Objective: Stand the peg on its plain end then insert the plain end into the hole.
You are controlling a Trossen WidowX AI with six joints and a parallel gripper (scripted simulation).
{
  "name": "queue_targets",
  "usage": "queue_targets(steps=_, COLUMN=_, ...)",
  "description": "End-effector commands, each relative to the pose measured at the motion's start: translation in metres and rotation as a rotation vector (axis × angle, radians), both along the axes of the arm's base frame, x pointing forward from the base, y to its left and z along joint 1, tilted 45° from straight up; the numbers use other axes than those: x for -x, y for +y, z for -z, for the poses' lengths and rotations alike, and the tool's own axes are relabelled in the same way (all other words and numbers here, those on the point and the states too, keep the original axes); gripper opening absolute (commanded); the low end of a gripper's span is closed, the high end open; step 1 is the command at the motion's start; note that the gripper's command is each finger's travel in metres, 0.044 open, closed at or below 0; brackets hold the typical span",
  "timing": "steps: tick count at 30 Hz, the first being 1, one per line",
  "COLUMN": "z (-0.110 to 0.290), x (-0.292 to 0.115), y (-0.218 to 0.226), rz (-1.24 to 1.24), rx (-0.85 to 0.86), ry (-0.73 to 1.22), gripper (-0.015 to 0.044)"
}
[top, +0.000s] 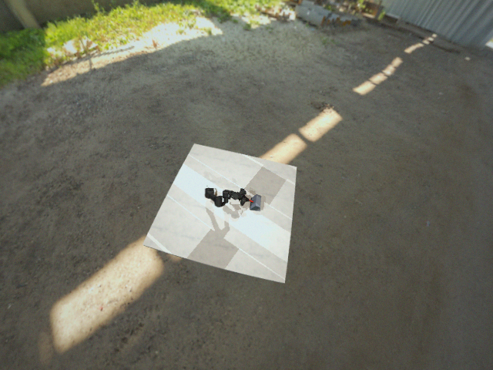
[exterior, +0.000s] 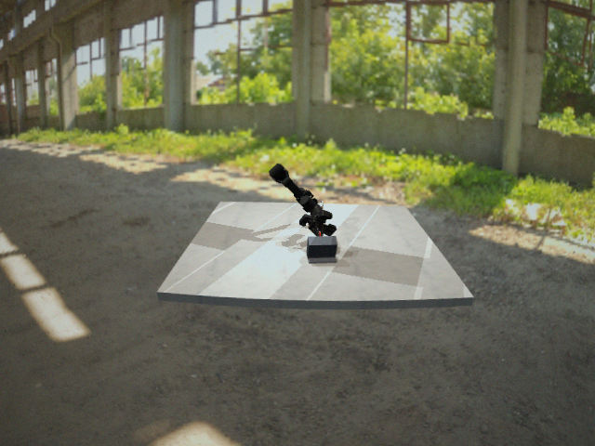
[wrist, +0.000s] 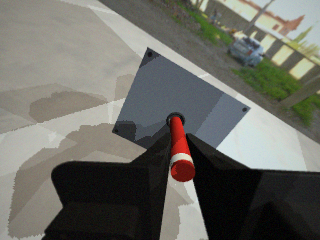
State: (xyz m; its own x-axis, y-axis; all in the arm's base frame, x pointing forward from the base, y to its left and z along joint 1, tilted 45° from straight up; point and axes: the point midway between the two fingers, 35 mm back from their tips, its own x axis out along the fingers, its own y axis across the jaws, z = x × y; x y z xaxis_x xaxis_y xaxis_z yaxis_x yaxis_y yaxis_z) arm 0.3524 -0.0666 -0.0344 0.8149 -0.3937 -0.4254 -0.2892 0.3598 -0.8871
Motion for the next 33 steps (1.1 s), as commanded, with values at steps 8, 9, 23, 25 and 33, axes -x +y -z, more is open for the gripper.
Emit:
queue_targets(steps=8, z=0.003, x=-0.006, y=-0.002, rz=-0.004, rx=0.003, ry=0.002, gripper=0.0)
queue_targets(steps=9, z=0.003, x=-0.007, y=-0.003, rz=-0.004, rx=0.003, ry=0.002, gripper=0.0)
queue_targets(steps=23, z=0.007, x=-0.014, y=-0.006, rz=-0.004, rx=0.003, ry=0.001, gripper=0.0)
queue_targets(steps=25, z=0.008, x=-0.015, y=-0.007, rz=-0.004, rx=0.003, ry=0.001, gripper=0.0)
queue_targets(steps=33, z=0.01, x=-0.02, y=-0.009, rz=-0.004, rx=0.003, ry=0.001, gripper=0.0)
